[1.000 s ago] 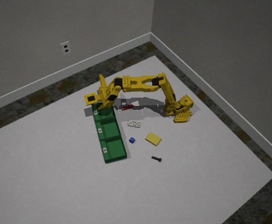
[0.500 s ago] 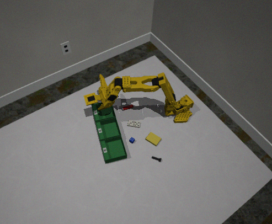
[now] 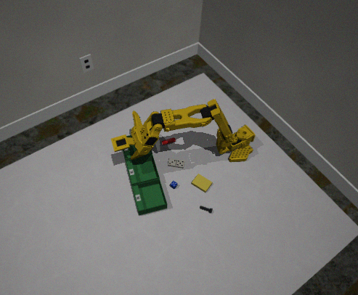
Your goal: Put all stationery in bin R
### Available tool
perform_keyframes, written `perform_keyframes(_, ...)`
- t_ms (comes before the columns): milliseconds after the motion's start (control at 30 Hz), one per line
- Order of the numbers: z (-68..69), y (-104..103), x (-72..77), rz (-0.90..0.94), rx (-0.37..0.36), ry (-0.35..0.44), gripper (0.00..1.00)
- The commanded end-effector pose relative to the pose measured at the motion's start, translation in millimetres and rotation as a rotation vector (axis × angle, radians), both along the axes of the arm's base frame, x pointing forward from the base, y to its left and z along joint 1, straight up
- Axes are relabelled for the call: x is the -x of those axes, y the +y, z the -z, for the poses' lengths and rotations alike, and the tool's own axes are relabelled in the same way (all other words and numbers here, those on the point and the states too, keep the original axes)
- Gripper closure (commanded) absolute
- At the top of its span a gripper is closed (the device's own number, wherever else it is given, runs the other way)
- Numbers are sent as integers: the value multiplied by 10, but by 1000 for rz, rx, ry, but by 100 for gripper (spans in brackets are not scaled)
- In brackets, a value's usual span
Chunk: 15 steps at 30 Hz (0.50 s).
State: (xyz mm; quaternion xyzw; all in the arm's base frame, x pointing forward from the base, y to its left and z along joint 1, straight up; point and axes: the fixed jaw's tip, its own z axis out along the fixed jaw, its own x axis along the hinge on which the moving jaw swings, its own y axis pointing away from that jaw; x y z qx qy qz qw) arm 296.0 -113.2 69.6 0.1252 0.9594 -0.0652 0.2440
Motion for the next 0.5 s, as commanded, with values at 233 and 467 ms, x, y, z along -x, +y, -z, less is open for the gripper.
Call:
perform_keyframes(233, -87, 241, -101, 3, -39, -37, 0)
perform_keyframes(467, -47, 304, -83, 2, -55, -17, 0)
